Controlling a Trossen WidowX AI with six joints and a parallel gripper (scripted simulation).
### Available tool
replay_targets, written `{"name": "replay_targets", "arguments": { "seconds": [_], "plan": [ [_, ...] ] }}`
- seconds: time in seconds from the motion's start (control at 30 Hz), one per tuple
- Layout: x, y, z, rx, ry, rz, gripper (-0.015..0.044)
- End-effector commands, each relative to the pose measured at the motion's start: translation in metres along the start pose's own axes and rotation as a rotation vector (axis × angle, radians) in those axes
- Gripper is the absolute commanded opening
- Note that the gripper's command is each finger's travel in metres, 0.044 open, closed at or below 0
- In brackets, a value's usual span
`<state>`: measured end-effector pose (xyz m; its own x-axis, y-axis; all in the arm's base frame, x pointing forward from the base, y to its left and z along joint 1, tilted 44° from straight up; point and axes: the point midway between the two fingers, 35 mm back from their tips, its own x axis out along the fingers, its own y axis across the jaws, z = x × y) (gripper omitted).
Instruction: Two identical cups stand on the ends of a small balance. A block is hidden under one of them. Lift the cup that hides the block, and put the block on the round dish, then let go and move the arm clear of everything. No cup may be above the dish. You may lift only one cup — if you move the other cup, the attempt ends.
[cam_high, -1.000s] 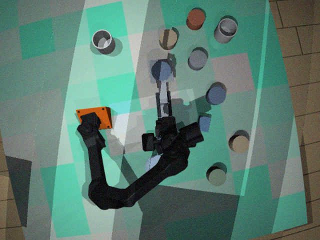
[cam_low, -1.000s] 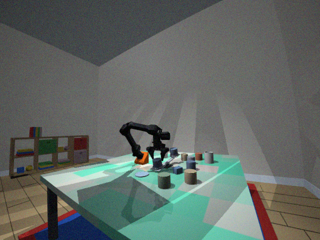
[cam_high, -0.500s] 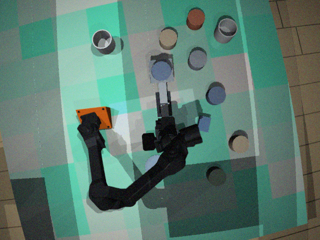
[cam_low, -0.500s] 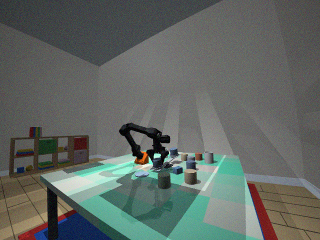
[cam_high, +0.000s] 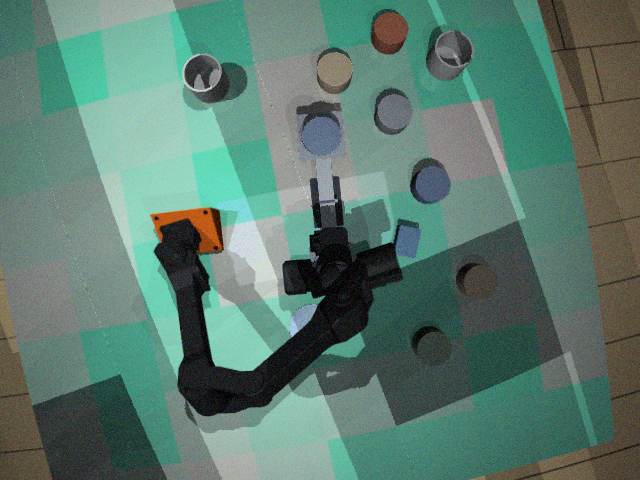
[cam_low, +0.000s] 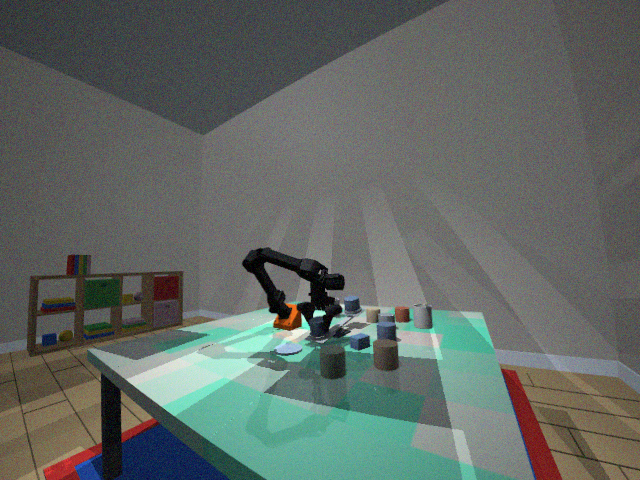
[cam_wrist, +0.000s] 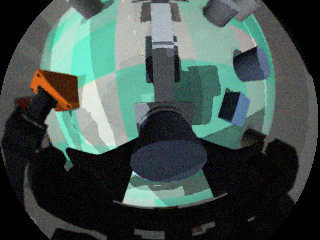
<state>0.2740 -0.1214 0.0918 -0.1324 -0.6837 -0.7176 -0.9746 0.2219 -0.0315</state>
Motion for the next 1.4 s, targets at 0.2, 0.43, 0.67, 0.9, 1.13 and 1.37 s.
{"name": "replay_targets", "arguments": {
  "seconds": [0.2,0.43,0.67,0.9,1.13,1.37],
  "plan": [
    [-0.002,0.0,0.0,-0.007,0.002,-0.003,0.0144],
    [-0.011,-0.002,0.001,-0.012,-0.001,-0.011,0.0],
    [-0.02,-0.004,0.001,-0.017,-0.004,-0.019,0.0],
    [-0.03,-0.005,0.002,-0.023,-0.007,-0.026,0.0],
    [-0.039,-0.006,0.002,-0.028,-0.01,-0.033,0.0],
    [-0.048,-0.006,0.002,-0.033,-0.012,-0.041,0.0]
  ]
}}
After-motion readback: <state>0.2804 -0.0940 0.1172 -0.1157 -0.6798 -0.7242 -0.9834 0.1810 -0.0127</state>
